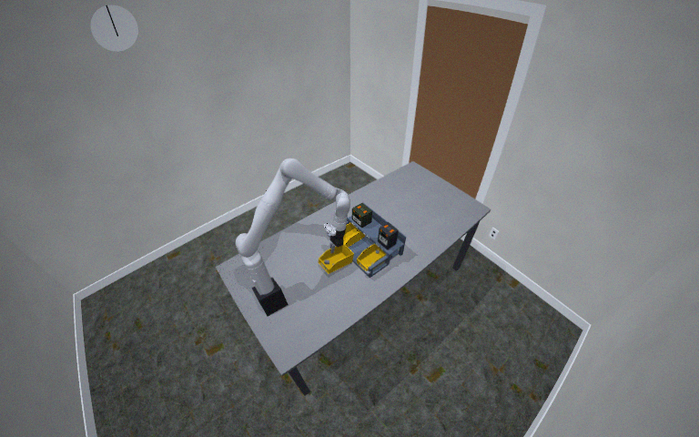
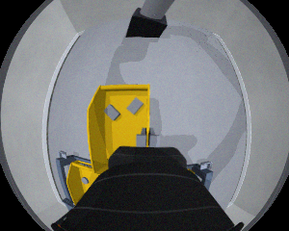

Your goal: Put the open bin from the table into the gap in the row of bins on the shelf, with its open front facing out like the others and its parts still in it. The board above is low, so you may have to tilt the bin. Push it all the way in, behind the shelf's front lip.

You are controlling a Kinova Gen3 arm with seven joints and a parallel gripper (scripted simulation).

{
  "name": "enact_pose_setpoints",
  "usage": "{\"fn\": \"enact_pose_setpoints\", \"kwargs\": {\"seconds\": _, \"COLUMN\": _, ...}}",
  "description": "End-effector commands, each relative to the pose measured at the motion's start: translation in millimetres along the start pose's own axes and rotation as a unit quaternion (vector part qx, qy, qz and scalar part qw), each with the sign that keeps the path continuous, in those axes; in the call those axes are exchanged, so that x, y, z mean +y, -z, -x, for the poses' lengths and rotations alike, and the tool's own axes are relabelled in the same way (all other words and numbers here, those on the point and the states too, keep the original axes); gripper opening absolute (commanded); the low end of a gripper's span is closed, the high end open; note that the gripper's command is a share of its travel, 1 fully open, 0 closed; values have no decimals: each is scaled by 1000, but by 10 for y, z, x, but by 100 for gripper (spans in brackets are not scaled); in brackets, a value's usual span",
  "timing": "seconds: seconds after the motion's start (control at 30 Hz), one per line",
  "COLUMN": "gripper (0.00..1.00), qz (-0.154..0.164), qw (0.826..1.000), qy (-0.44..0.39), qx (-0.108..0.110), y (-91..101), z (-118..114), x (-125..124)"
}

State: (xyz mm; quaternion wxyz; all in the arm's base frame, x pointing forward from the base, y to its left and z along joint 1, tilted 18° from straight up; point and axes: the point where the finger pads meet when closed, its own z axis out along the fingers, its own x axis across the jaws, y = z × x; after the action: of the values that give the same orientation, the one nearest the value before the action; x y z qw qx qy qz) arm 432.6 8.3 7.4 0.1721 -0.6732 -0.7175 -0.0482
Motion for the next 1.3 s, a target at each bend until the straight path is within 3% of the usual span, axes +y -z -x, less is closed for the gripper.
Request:
{"fn": "enact_pose_setpoints", "kwargs": {"seconds": 0.0, "gripper": 0, "qz": 1, "qw": 1000, "qy": 0, "qx": 0, "y": 14, "z": 4, "x": 5}}
{"fn": "enact_pose_setpoints", "kwargs": {"seconds": 1.27, "gripper": 0, "qz": 1, "qw": 1000, "qy": 0, "qx": 0, "y": 19, "z": 4, "x": 32}}
